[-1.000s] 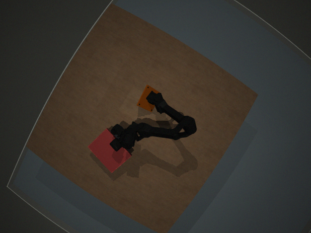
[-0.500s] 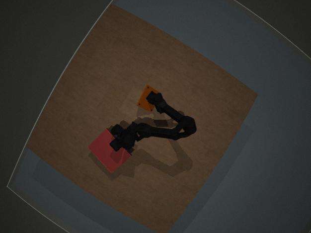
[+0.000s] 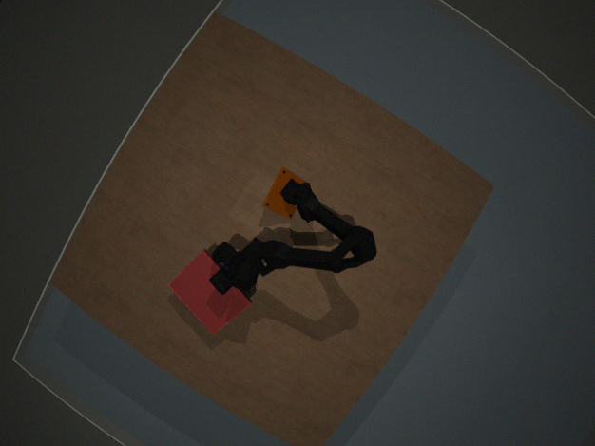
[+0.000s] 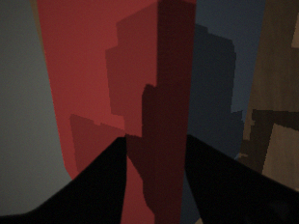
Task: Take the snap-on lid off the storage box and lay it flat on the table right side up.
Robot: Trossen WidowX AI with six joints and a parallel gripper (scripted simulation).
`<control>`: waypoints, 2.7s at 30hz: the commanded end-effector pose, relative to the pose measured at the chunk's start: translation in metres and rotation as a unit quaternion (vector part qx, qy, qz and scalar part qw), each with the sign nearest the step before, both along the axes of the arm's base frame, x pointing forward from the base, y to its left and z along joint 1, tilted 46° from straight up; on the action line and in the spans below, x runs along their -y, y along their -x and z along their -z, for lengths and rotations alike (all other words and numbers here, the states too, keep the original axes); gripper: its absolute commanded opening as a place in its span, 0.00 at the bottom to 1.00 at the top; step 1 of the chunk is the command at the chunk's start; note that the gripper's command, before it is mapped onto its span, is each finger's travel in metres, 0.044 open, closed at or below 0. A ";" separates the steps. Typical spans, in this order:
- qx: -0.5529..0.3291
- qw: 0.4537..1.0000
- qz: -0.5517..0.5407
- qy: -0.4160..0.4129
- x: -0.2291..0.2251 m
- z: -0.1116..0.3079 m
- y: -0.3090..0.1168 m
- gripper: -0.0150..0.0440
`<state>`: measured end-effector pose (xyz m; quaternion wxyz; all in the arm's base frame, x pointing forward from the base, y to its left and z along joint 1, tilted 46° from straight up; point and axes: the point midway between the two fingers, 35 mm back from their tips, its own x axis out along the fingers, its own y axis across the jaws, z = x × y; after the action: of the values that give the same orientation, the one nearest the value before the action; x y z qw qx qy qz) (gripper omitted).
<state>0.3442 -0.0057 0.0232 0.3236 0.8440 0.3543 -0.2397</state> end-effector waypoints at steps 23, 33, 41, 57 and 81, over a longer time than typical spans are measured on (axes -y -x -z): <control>0.002 1.000 0.001 0.002 0.025 -0.023 -0.015 0.25; 0.003 1.000 0.001 0.002 0.034 -0.031 -0.023 0.25; 0.003 1.000 0.001 0.002 0.042 -0.037 -0.031 0.25; 0.003 1.000 0.001 0.003 0.056 -0.048 -0.050 0.25; 0.003 1.000 0.001 0.003 0.078 -0.067 -0.065 0.25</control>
<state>0.4062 -0.0785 0.0845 0.3223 0.8435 0.3547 -0.2424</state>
